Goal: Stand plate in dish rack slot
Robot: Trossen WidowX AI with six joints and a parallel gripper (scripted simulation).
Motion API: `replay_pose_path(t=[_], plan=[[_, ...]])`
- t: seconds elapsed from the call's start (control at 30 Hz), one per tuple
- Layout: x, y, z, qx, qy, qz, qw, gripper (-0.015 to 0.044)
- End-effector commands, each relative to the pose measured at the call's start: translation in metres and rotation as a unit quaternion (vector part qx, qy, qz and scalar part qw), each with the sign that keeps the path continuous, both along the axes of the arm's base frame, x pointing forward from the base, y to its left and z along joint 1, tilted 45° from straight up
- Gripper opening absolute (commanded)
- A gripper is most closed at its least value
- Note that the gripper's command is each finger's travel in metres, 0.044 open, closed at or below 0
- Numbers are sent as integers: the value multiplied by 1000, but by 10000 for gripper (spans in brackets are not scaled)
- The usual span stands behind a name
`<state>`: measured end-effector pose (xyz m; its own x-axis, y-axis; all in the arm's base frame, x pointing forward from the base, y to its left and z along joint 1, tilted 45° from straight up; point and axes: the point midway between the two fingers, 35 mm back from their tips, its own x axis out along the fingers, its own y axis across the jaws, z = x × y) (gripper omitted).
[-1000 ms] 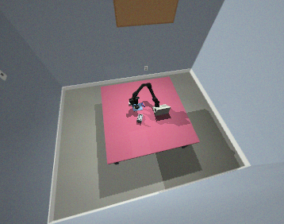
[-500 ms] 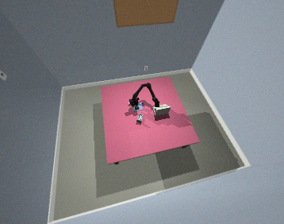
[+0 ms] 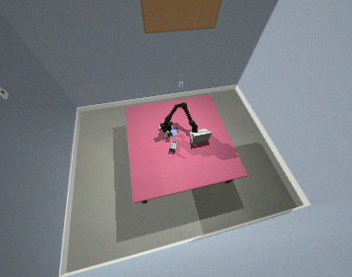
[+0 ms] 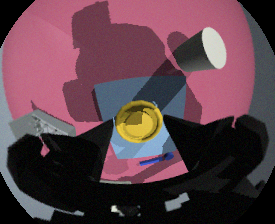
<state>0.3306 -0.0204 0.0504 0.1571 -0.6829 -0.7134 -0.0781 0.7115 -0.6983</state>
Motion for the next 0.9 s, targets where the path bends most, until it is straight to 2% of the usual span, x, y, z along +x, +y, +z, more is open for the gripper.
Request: replay_pose_path(t=[0.0,0.1,0.5,0.83,0.87], plan=[[-2,-2,-2,-4,4,2,1000,352],[-2,-2,-2,-4,4,2,1000,352],[-2,-2,-2,-4,4,2,1000,272],[1,29,24,0,6,17,1000,10],[1,33,28,1,6,19,1000,0]])
